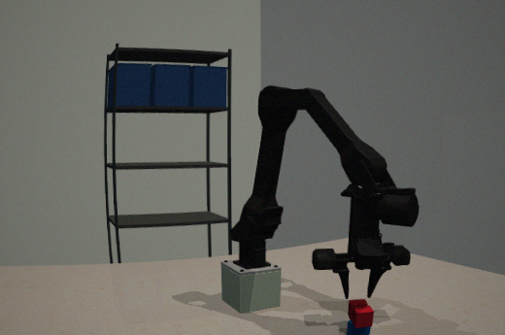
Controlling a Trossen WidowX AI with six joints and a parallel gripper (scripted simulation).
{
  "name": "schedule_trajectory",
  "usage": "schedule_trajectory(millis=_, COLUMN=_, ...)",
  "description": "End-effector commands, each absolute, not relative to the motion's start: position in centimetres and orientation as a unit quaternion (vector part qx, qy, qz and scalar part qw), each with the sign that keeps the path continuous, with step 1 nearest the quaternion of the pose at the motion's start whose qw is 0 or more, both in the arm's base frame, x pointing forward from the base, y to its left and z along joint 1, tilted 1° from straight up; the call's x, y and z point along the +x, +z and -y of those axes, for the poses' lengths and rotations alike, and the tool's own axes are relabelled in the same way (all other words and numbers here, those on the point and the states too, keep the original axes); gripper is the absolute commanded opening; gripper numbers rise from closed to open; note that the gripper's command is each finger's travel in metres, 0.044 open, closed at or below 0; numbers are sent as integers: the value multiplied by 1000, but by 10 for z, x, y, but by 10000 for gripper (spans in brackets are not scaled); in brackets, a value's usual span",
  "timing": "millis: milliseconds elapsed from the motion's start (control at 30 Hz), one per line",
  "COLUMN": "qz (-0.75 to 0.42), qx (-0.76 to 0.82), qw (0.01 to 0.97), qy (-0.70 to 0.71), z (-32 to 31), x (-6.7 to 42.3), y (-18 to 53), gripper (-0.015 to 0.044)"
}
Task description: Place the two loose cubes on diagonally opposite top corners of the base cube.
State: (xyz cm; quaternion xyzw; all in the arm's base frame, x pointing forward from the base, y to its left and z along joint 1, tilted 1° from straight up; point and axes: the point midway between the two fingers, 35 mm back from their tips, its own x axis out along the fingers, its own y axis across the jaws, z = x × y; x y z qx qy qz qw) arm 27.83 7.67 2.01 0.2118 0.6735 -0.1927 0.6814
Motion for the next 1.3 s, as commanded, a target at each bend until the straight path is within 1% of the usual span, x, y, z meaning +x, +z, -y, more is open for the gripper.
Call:
schedule_trajectory(millis=0, qz=-670, qx=214, qw=686, qy=-190, z=-77, x=280, y=28, gripper=205)
schedule_trajectory(millis=1267, qz=-669, qx=214, qw=686, qy=-190, z=-76, x=279, y=63, gripper=205)
